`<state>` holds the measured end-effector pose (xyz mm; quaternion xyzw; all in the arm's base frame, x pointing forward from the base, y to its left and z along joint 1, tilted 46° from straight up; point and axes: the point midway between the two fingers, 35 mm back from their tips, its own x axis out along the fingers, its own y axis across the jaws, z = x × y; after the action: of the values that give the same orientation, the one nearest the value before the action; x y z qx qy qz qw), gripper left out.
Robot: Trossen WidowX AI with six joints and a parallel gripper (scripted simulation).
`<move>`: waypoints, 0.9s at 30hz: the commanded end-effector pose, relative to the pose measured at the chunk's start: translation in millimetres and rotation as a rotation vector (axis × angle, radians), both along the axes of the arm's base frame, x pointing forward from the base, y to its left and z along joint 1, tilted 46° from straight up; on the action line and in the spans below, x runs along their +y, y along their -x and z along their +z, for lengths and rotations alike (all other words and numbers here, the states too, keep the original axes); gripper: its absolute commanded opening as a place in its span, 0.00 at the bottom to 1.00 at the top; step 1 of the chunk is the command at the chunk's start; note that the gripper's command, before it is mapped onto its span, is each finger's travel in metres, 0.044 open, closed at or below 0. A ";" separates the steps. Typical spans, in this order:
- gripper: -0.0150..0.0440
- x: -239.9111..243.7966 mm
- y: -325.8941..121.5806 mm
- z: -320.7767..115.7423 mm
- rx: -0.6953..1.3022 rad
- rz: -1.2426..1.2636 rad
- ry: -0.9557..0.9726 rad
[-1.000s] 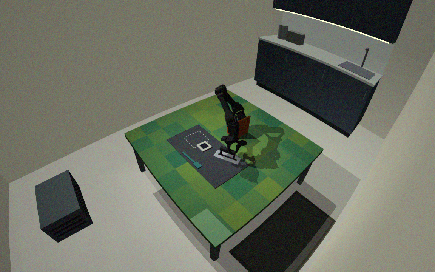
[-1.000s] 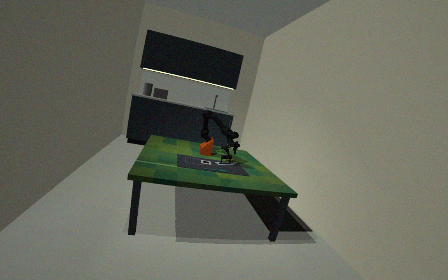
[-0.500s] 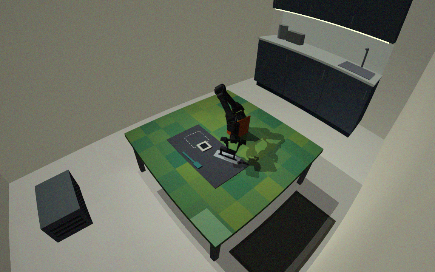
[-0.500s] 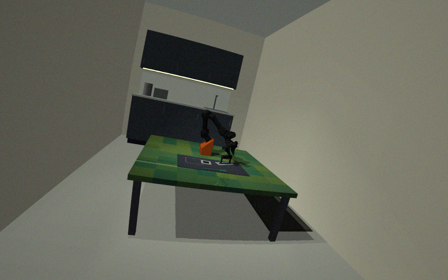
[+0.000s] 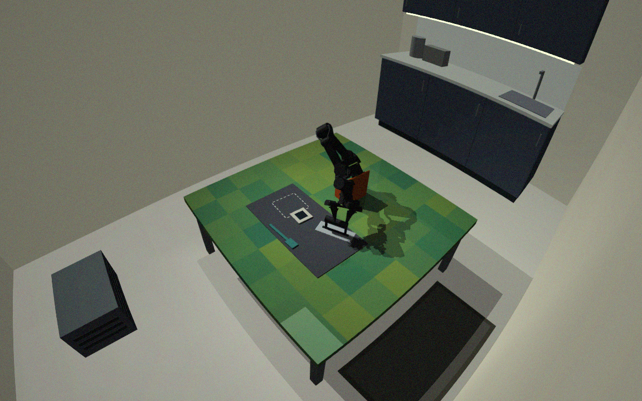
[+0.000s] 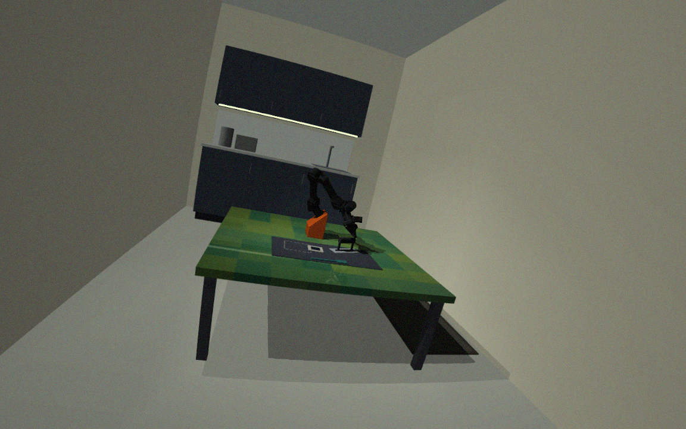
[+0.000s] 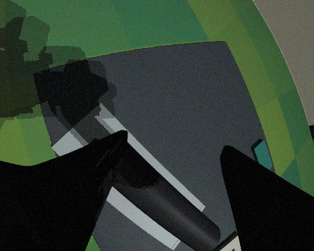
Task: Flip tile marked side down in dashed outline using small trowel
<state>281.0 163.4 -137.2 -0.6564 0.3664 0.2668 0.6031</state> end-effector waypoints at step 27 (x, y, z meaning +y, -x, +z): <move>0.76 -62.7 20.7 30.2 -0.046 0.705 0.589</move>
<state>268.3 116.2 -105.7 -0.8763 0.1686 0.3225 0.3156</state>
